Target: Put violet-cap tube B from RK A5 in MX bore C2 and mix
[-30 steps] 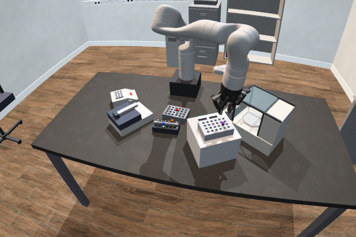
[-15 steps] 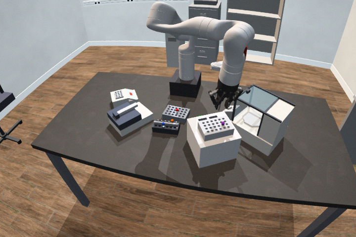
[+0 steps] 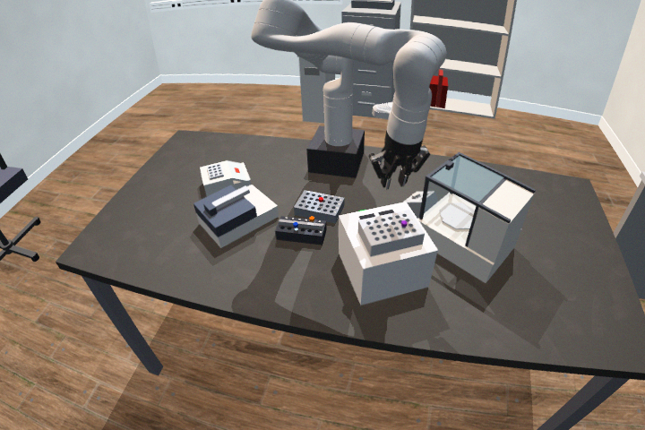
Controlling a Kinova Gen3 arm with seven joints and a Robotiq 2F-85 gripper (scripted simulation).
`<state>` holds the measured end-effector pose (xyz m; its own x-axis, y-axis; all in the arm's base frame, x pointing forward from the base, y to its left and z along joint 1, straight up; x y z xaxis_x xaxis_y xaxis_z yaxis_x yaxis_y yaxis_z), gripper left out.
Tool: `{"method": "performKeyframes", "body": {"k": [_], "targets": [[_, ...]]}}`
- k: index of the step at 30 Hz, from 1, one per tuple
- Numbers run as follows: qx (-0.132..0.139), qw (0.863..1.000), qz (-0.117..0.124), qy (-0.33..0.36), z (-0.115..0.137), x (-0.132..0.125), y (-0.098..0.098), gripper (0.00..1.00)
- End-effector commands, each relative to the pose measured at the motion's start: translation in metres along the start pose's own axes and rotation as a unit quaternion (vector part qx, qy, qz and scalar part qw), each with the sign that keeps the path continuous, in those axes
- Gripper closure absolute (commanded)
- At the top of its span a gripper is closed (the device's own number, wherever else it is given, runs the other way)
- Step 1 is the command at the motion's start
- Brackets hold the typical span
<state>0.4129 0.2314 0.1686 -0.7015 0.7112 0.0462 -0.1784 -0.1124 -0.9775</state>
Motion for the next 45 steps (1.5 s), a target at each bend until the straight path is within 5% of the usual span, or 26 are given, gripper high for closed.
{"method": "performKeyframes", "body": {"k": [1, 45], "targets": [[-0.002, 1.000, 0.000, 0.000, 0.014, 0.003, 0.002, 0.58], [-0.002, 1.000, 0.000, 0.000, 0.135, 0.029, 0.029, 0.58]]}}
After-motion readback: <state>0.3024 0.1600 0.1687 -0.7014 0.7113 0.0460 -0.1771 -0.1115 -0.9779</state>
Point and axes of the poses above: the point where the finger pads meet when closed, its own y axis out along the fingers, its own x axis across the jaws, z = x × y, the point moved 1 cm from there along -y, back along the fingers, and after that the axes turned 14 degrees about -y, right-handed, at the moved point
